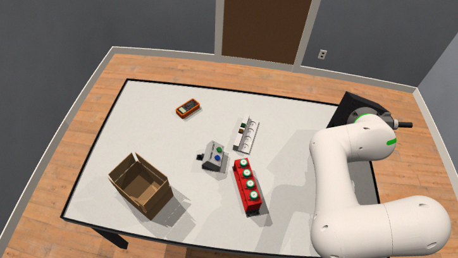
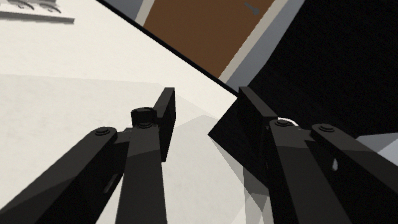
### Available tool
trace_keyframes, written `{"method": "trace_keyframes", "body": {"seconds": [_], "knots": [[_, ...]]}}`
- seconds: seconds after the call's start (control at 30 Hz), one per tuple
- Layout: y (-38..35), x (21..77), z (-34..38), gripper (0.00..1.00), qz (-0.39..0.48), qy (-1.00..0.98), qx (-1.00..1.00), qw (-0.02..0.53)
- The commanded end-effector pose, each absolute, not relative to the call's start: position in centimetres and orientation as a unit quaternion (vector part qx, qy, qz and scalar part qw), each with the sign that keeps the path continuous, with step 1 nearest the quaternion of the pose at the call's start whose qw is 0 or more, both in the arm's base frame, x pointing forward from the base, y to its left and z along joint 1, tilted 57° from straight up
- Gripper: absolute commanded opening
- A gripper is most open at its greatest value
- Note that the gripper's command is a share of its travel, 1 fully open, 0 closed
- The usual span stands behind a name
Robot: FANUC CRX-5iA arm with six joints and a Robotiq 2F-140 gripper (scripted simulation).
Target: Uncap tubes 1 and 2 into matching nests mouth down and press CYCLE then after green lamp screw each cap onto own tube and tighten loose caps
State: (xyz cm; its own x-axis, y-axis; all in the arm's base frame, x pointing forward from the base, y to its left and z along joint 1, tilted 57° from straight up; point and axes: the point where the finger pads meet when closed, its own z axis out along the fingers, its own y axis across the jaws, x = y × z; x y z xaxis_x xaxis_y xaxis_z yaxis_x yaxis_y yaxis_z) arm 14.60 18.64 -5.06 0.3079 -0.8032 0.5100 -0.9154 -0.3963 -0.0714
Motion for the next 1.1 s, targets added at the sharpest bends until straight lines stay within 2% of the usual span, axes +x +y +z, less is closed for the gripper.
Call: {"method": "trace_keyframes", "body": {"seconds": [0.0, 0.1, 0.47, 1.07], "knots": [[18.3, 15.4, -4.9, 0.41, 0.236, -0.538, 0.801, 0.11], [17.4, 14.6, -5.4, 0.41, 0.213, -0.542, 0.799, 0.149], [15.1, 14.1, -6.2, 0.41, 0.12, -0.554, 0.795, 0.216], [14.6, 13.4, -6.7, 0.41, -0.036, -0.565, 0.788, 0.242]]}}
